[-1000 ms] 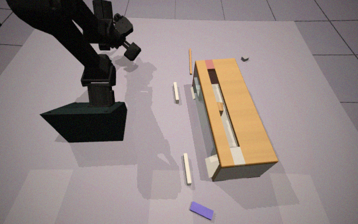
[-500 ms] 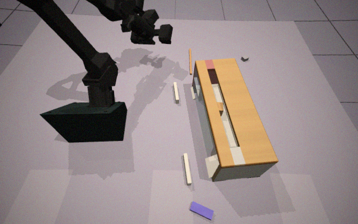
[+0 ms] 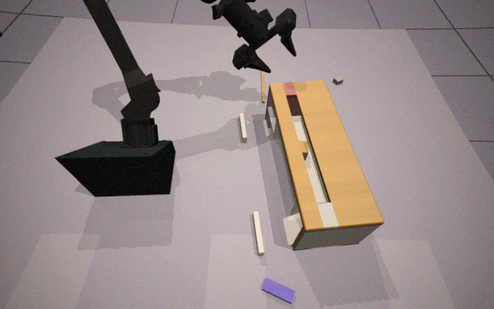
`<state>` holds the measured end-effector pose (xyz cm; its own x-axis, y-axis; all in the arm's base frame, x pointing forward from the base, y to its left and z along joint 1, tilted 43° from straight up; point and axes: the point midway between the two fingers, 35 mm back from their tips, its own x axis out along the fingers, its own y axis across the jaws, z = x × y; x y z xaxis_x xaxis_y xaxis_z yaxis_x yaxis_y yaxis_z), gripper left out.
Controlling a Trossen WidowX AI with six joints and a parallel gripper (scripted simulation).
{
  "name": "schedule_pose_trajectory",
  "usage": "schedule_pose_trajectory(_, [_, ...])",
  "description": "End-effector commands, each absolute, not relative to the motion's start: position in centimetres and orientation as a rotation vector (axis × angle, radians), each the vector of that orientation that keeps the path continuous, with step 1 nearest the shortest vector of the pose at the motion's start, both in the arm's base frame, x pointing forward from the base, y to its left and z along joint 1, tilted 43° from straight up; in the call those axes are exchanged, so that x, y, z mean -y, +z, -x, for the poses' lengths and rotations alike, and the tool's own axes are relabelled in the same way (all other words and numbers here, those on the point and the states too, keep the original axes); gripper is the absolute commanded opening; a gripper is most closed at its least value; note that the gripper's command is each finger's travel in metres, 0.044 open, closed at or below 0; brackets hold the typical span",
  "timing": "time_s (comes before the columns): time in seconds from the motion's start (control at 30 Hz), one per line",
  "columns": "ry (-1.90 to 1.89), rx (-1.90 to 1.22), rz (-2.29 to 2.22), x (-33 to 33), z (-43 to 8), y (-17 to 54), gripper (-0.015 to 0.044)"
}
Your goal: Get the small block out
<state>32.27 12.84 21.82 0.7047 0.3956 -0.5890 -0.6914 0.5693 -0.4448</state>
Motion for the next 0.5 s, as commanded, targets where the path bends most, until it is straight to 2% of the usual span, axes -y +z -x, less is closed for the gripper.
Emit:
schedule_pose_trajectory(0.0, [0.615,-0.541,0.817,-8.2,-34.4,21.3,0.0400])
schedule_pose_trajectory(0.23, [0.706,-0.718,0.974,-2.4,-35.4,18.0,0.0400])
schedule_pose_trajectory(0.47, [1.152,-0.883,1.010,3.4,-33.3,11.4,0.0400])
